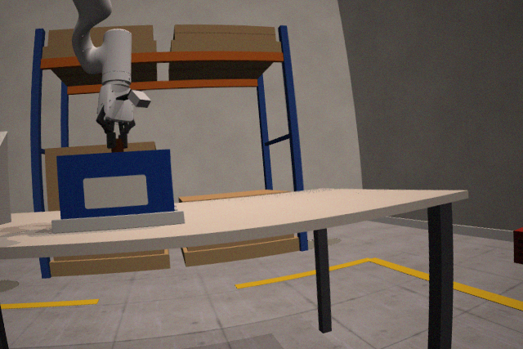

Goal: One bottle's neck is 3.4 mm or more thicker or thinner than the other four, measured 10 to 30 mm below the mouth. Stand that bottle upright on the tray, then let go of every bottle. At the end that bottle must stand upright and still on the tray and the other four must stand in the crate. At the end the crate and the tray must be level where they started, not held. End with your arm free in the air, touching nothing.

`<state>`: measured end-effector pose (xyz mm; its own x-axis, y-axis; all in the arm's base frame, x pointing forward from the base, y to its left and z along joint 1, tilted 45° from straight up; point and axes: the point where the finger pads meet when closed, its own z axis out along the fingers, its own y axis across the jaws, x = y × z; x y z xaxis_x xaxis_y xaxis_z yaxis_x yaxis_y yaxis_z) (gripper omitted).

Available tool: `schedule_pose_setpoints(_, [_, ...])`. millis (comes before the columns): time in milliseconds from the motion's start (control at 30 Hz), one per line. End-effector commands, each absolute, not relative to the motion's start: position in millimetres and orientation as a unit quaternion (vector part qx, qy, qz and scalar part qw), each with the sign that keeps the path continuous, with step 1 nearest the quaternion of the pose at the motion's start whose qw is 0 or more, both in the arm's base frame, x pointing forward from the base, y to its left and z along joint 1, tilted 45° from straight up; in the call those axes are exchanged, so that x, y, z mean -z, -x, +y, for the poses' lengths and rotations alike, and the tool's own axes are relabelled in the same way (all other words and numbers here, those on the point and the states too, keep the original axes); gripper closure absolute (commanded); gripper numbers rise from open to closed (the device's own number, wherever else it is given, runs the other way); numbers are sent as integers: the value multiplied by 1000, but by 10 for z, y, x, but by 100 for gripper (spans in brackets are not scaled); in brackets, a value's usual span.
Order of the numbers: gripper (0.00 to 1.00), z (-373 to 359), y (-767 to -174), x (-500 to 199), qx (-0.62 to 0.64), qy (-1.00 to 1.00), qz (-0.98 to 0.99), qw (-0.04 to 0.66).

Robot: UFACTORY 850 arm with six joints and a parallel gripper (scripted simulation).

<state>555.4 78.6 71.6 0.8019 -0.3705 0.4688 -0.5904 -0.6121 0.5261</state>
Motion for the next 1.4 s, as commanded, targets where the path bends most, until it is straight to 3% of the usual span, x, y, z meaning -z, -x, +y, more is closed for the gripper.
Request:
schedule_pose_setpoints(0, [100, 823, -5557, -754, -159, -884, -272, 346])
schedule_pose_setpoints(1367, [100, 928, -5543, -860, -159, -884, -272, 346])
